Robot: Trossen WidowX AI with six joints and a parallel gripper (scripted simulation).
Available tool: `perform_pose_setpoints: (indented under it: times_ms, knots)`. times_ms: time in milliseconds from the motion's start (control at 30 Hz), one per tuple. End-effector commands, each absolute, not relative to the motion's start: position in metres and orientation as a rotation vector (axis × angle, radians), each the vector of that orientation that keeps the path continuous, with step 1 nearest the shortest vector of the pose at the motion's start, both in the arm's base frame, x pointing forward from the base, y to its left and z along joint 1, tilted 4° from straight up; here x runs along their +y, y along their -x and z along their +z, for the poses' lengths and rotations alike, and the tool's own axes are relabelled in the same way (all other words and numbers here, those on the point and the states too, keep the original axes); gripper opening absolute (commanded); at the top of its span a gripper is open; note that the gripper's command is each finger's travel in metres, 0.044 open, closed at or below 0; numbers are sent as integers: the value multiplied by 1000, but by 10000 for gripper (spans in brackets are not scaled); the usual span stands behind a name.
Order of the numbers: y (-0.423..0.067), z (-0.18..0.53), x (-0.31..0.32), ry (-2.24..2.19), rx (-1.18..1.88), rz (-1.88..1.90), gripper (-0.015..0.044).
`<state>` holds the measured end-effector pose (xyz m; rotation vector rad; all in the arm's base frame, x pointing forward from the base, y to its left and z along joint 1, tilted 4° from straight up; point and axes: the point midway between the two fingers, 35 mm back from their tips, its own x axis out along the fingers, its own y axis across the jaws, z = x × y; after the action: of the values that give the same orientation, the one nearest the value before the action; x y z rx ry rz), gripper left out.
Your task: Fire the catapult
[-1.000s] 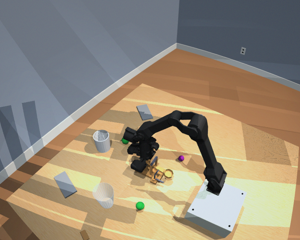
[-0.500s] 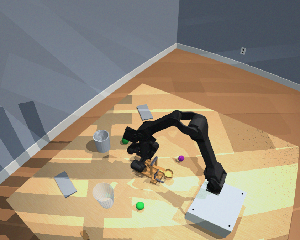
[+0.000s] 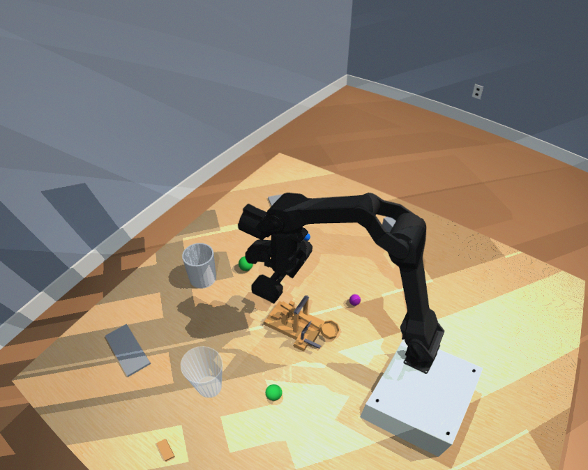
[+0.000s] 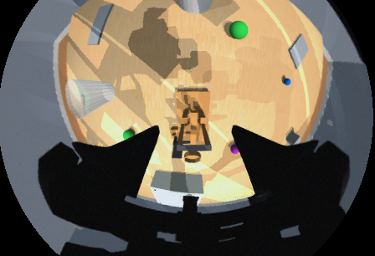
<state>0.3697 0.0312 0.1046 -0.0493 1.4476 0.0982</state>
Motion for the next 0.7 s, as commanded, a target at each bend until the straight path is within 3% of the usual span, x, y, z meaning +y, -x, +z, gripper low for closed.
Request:
perform_pose_setpoints:
  times_ms: [0, 167, 367, 667]
  knots:
    - [-367, 121, 31, 50, 1454, 98, 440]
    - [-359, 159, 29, 49, 1438, 98, 440]
    - [-340, 101, -29, 36, 1476, 74, 300]
    - [-256, 30, -115, 2, 1494, 36, 300]
